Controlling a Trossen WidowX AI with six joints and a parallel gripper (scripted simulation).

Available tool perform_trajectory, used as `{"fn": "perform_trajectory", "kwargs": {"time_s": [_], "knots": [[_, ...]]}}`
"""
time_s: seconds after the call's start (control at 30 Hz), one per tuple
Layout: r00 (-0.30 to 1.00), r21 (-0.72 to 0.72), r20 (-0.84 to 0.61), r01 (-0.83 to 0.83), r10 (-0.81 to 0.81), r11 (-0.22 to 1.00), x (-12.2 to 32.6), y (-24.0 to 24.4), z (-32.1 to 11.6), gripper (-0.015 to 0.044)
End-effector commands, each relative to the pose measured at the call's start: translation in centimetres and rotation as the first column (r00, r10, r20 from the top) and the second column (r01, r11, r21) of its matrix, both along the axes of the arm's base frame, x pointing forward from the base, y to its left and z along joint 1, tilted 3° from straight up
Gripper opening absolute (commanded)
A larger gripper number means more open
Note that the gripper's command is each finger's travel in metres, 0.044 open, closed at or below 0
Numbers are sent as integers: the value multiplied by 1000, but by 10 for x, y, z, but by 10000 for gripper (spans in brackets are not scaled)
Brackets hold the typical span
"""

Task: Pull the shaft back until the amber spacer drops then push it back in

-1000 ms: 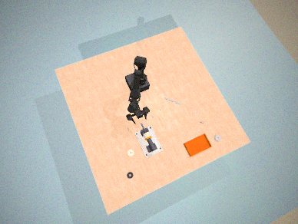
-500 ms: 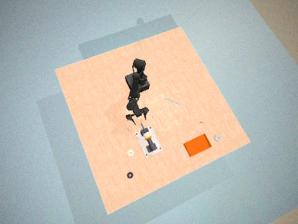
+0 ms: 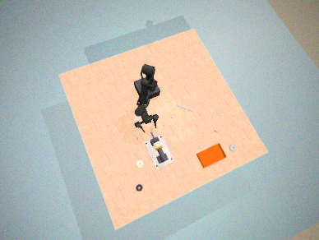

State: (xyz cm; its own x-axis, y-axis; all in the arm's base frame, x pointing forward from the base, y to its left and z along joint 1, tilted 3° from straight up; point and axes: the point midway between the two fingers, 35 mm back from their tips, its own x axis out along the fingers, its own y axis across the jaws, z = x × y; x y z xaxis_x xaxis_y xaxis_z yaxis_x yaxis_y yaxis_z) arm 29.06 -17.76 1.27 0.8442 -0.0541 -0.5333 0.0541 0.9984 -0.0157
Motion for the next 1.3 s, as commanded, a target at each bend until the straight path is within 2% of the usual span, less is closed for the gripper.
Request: {"fn": "perform_trajectory", "kwargs": {"time_s": [0.0,0.43,1.27], "knots": [[1000,2,6,0,0,1000,0,0,1,440],[1000,2,6,0,0,1000,2,0,-1,440],[1000,2,9,0,0,1000,36,-2,-20,440]]}}
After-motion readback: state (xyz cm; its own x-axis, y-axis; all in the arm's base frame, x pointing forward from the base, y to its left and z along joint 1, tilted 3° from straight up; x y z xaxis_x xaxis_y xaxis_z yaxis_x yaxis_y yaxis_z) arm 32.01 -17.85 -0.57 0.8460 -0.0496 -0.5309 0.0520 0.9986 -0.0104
